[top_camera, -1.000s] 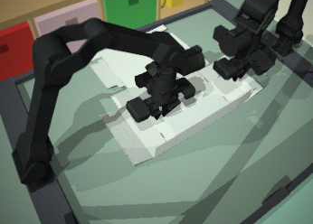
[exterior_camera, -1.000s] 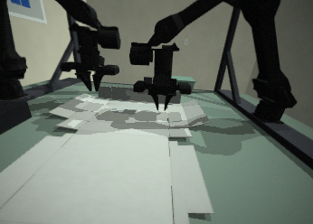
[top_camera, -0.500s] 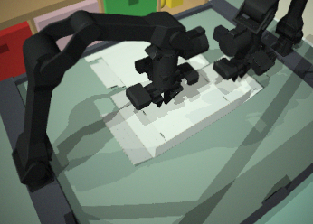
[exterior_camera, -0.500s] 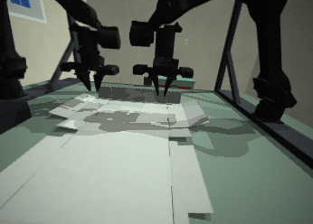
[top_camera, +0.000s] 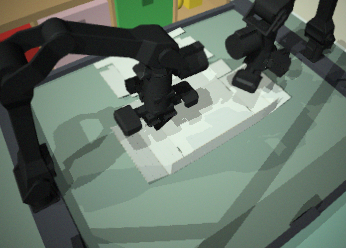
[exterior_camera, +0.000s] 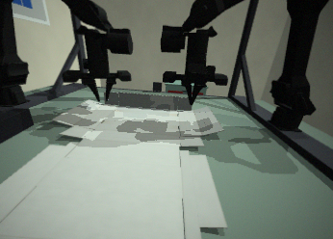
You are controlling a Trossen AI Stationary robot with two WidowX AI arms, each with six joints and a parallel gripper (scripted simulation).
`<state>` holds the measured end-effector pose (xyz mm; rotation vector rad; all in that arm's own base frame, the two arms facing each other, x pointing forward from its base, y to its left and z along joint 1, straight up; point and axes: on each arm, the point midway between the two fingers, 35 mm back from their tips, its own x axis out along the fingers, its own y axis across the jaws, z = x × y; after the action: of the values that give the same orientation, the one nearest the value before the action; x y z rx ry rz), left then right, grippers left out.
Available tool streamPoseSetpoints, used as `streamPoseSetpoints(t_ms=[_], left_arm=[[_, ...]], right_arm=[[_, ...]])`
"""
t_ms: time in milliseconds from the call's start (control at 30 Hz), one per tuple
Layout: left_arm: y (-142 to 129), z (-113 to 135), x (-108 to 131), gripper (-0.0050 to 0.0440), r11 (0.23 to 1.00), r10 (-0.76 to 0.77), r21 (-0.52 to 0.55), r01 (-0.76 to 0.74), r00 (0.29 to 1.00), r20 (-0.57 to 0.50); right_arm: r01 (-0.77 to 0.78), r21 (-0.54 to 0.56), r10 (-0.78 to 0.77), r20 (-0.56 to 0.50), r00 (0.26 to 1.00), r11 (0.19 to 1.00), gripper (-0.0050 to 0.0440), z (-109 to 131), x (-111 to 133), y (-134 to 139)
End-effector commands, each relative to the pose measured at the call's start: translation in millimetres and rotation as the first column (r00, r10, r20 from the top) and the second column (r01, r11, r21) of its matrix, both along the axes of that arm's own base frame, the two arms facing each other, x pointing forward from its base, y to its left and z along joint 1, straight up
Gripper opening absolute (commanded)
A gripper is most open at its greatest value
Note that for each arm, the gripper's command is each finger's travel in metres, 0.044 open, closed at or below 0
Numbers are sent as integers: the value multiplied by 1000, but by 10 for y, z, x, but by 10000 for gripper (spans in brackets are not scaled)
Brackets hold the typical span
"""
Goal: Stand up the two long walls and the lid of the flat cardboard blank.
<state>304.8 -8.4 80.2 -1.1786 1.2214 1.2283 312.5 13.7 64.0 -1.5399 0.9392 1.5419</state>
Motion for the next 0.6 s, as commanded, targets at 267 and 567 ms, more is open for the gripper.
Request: streamPoseSetpoints(t_ms=[267,567], left_arm=[[-13,-14,-524,0,1000,3,-4,-2,999,37],[-7,-196,-1021,0,1000,3,-5,-3,999,36]], right_arm=[[-398,-8,398,24,917,918,95,0,259,-237],[-714,-22,714,21,699,700,95,-67,415,-474]])
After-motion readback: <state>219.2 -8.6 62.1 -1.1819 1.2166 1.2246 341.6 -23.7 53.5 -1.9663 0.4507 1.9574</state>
